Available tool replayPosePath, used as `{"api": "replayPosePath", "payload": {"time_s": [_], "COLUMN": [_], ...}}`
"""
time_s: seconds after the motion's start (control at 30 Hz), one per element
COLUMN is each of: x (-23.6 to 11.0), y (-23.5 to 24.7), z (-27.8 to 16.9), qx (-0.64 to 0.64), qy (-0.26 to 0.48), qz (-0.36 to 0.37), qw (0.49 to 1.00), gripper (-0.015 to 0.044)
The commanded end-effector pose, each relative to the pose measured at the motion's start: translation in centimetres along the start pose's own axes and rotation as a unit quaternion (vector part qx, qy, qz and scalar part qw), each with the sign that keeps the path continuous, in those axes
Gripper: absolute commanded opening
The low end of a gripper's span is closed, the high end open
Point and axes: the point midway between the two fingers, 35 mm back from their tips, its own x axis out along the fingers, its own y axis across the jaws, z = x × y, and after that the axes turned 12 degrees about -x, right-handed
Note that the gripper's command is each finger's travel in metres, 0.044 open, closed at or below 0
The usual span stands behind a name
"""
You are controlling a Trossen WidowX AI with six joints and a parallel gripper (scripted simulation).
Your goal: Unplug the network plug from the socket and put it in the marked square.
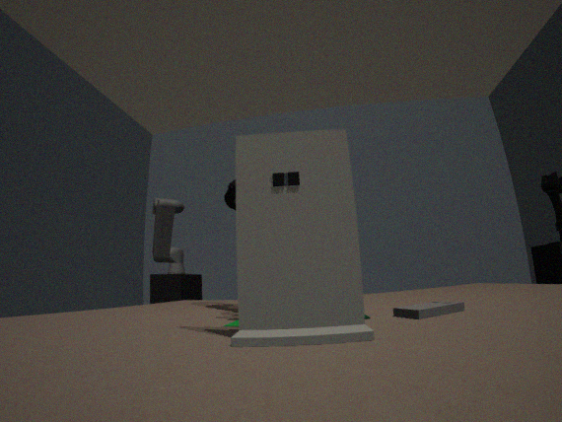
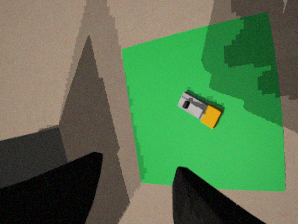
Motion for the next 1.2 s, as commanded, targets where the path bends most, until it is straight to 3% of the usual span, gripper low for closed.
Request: {"api": "replayPosePath", "payload": {"time_s": [0.0,1.17], "x": [-0.5,-3.8], "y": [0.4,2.1], "z": [0.2,0.8], "qx": [0.004,-0.002], "qy": [-0.002,-0.002], "qz": [0.003,0.004], "qw": [1.0,1.0], "gripper": [0.0156,0.0156]}}
